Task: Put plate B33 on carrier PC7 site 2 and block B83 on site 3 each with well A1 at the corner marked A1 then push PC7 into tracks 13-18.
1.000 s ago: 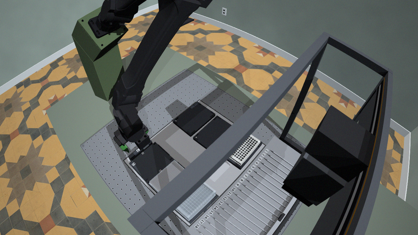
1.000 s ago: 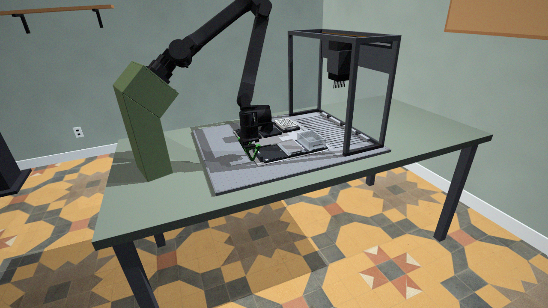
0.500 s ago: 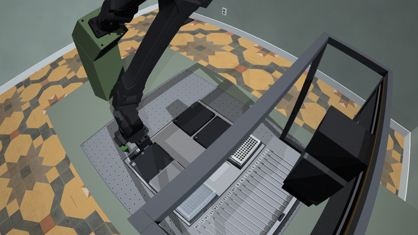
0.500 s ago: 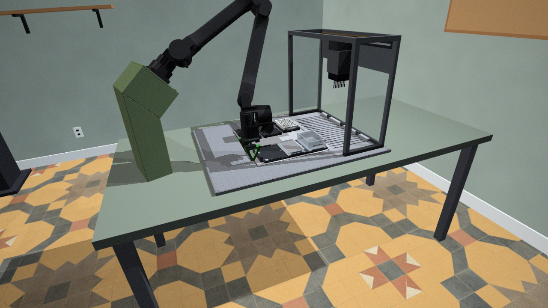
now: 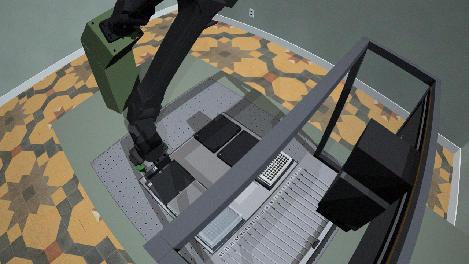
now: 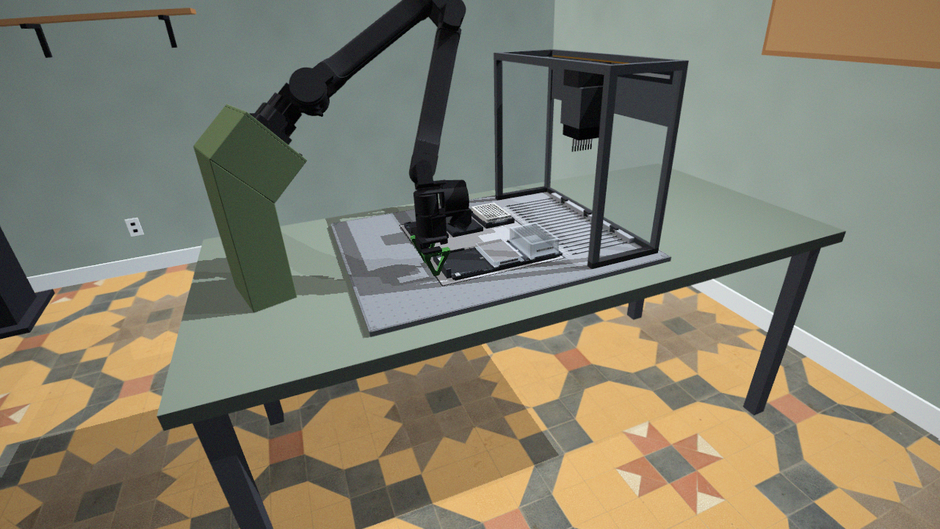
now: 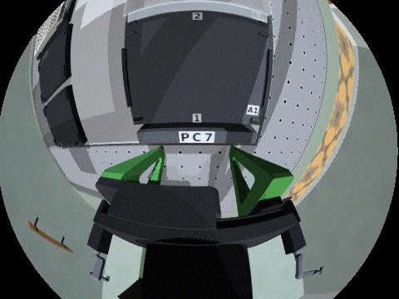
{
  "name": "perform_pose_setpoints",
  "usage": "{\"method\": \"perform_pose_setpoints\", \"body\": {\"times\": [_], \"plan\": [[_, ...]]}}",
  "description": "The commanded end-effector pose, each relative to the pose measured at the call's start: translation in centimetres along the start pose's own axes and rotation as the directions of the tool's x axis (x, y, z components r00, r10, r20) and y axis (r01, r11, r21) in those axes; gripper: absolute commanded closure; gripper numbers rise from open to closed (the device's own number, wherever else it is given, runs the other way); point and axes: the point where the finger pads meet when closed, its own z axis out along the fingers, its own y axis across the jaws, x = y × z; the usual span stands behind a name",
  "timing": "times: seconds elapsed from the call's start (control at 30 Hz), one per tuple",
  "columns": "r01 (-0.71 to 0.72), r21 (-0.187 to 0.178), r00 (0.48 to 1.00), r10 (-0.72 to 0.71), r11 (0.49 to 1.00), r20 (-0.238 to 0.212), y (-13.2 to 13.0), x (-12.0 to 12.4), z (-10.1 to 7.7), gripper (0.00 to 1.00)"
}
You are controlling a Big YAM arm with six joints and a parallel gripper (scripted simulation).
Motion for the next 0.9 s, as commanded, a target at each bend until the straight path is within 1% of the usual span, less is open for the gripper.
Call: {"method": "perform_pose_setpoints", "body": {"times": [0.0, 0.1, 0.27, 0.4, 0.53, 0.87], "plan": [[0.001, -0.001, 1.000, -0.001, 1.000, 0.009, 0.3, -1.0, -0.1, 0.20], [0.003, 0.001, 1.000, -0.003, 1.000, 0.015, 0.3, -1.4, -0.3, 0.20], [0.000, 0.000, 1.000, 0.000, 1.000, 0.007, 0.3, -1.1, -0.1, 0.20], [0.004, 0.000, 1.000, -0.004, 1.000, 0.015, 0.3, -1.7, -0.3, 0.20], [0.001, 0.000, 1.000, -0.001, 1.000, 0.009, 0.3, -1.6, -0.1, 0.20], [0.004, 0.000, 1.000, -0.004, 1.000, 0.016, 0.4, -2.2, -0.3, 0.20]]}}
